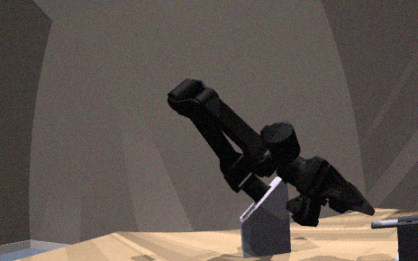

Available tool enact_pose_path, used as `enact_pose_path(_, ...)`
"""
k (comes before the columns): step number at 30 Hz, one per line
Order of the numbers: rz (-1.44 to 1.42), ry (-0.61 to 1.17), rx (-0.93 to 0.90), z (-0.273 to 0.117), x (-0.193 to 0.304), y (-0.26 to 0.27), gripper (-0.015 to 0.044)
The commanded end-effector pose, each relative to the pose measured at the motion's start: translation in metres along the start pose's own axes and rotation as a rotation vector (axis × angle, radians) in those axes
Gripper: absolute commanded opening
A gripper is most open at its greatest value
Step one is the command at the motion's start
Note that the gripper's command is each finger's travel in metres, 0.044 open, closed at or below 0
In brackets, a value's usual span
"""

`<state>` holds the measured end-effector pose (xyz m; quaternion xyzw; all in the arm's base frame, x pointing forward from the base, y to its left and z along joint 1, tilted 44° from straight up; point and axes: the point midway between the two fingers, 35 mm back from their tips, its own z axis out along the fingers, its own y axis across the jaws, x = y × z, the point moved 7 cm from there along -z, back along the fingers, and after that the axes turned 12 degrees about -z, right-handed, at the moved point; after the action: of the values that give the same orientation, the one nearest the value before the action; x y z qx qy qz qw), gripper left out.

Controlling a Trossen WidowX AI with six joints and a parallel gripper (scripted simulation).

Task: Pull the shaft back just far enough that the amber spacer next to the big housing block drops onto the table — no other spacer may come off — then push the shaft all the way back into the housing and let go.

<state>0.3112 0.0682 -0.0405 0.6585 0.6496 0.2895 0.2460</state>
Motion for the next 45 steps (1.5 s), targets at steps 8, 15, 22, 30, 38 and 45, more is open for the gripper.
enact_pose_path(8,0.276,0.054,0.139,-0.0030,-0.0040,-0.0528,0.0440)
enact_pose_path(15,0.276,0.054,0.139,-0.0029,-0.0039,-0.0528,0.0440)
enact_pose_path(22,0.276,0.054,0.139,-0.0029,-0.0039,-0.0528,0.0440)
enact_pose_path(30,0.276,0.054,0.139,-0.0029,-0.0039,-0.0528,0.0440)
enact_pose_path(38,0.276,0.054,0.139,-0.0029,-0.0039,-0.0528,0.0440)
enact_pose_path(45,0.276,0.054,0.139,-0.0106,-0.0085,-0.0541,0.0440)
